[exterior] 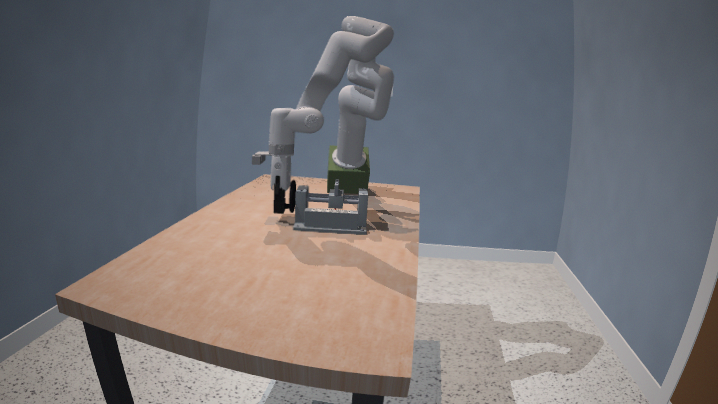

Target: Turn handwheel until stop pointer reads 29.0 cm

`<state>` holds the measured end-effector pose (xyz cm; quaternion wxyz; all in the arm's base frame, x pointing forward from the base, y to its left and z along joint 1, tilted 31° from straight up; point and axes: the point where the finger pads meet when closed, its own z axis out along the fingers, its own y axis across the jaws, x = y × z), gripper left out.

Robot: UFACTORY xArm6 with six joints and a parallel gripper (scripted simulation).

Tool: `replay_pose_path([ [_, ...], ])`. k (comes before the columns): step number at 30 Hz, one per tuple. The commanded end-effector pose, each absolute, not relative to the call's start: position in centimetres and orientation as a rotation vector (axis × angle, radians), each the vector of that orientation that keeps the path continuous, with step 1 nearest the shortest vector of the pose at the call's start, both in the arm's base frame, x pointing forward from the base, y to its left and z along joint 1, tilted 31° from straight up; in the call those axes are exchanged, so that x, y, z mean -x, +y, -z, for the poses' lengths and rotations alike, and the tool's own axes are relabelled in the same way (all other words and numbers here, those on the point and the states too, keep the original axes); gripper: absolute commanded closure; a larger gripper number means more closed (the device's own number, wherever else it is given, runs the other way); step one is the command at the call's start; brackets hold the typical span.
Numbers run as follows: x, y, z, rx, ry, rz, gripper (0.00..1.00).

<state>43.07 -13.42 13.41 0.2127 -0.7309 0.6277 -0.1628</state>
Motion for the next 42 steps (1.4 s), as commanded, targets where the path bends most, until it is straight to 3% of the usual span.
replay_pose_path([
  [1,-43.48,-13.43,-13.69,2.028,1.741,0.457,0.94],
  [42,-44.39,-13.30,-14.29,2.028,1.741,0.457,0.94],
])
